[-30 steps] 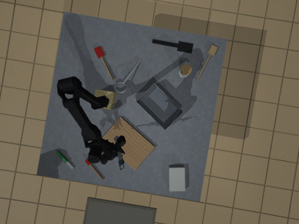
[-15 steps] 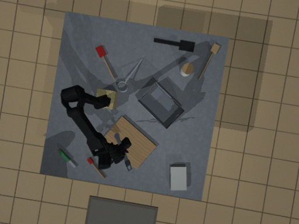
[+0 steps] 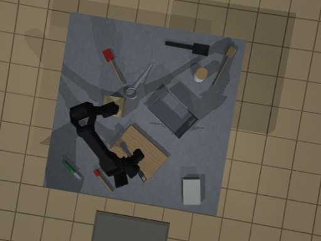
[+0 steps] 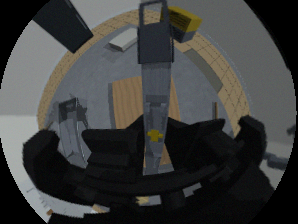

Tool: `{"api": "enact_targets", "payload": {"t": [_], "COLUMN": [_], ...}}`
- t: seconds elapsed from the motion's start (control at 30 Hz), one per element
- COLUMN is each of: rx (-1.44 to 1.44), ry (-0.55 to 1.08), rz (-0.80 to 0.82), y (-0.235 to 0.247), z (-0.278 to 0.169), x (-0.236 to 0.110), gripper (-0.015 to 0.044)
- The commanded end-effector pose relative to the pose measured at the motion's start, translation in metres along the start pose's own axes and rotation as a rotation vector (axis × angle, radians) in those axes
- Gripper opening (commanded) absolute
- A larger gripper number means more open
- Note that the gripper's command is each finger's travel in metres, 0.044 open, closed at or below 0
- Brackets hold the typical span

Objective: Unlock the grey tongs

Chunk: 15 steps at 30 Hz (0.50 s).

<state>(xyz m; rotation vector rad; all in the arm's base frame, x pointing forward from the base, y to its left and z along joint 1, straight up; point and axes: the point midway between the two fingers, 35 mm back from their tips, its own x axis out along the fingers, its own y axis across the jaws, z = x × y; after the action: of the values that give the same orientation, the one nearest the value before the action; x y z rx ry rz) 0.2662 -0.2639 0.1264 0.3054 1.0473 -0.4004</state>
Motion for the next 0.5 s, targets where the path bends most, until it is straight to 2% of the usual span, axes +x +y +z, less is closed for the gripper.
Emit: {"api": "enact_targets", "payload": {"t": [0.0, 0.47], "rx": [-0.016, -0.066], "ry": [0.067, 0.327], "rz": [-0.01, -0.035], "y": [0.0009, 0.0059], "z": [0.0005, -0.0086], "x": [0.0027, 0.0089], "gripper": [-0.015, -0.015]}}
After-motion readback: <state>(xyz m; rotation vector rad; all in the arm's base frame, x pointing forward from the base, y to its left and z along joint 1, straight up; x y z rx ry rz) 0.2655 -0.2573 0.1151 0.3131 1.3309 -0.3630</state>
